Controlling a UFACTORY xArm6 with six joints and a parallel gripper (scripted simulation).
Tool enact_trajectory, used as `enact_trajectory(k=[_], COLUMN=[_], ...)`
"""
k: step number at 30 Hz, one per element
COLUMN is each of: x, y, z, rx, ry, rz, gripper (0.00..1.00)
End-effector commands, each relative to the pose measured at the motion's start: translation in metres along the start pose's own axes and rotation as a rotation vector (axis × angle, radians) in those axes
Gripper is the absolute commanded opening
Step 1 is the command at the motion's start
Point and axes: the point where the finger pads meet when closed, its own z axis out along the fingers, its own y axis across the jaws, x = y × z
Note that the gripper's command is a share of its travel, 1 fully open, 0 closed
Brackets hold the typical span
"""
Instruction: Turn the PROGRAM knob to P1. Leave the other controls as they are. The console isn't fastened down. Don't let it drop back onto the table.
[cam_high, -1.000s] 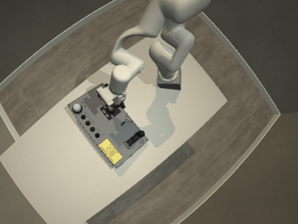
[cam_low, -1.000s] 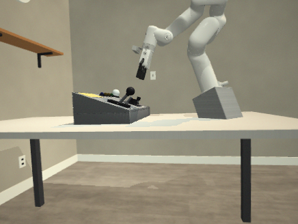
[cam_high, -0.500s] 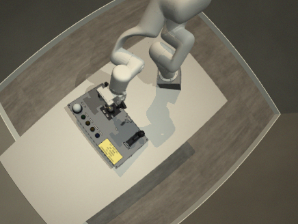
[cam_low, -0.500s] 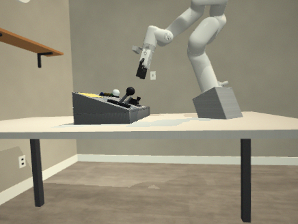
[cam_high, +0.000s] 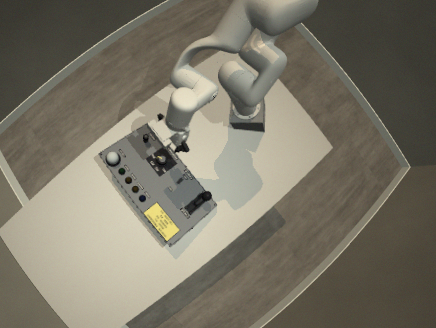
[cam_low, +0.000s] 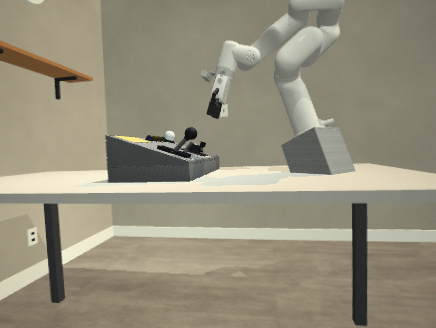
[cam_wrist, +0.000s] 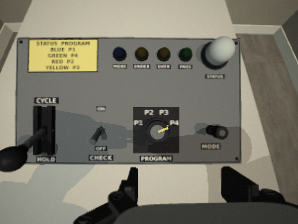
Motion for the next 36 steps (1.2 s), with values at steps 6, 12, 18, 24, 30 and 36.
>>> enact_trajectory(k=[6,12,18,24,30,36], x=[-0.02,-0.027,-0.028,-0.028,-0.028,-0.028], y=[0.009,0.012,0.012,0.012,0.012,0.012], z=[-0.002,-0.002,-0.002,-0.002,-0.002,-0.002], rx=[0.002,0.002,0.002,0.002,0.002,0.002], ry=[0.005,0.005,0.005,0.005,0.005,0.005], rz=[0.001,0.001,0.001,0.001,0.001,0.001], gripper=[1.0,1.0,1.0,1.0,1.0,1.0])
